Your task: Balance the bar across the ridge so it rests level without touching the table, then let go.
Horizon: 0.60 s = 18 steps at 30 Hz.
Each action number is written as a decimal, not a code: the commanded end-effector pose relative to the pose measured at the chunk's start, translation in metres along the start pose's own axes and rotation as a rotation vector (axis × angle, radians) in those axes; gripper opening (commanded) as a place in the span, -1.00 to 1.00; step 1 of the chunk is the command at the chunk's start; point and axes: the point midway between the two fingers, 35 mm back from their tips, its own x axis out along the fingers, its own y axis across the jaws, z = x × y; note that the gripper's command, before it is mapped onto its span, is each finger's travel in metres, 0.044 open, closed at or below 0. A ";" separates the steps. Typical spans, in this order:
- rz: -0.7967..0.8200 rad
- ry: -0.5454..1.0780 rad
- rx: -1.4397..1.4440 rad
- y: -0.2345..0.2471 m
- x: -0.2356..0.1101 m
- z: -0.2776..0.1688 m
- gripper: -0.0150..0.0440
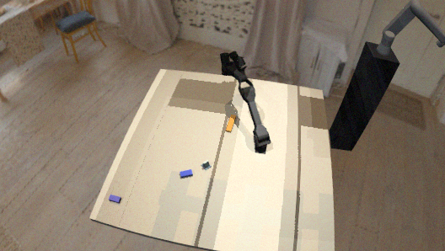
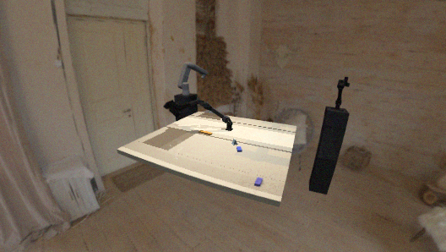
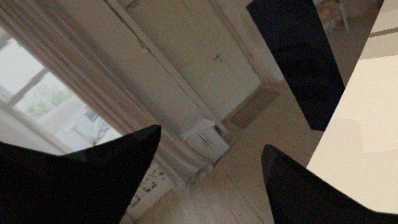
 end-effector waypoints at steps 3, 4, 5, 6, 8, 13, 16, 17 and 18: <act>0.015 0.074 -0.223 -0.002 -0.011 -0.006 0.58; 0.019 0.087 -0.262 -0.002 -0.013 -0.006 0.58; 0.023 0.099 -0.302 -0.002 -0.015 -0.007 0.58; 0.027 0.111 -0.341 -0.003 -0.017 -0.008 0.58; 0.036 0.136 -0.419 -0.004 -0.020 -0.009 0.58; 0.065 0.196 -0.613 -0.007 -0.031 -0.012 0.58; 0.086 0.232 -0.729 -0.010 -0.037 -0.014 0.58; 0.093 0.244 -0.767 -0.011 -0.039 -0.014 0.58; 0.101 0.255 -0.805 -0.012 -0.042 -0.015 0.58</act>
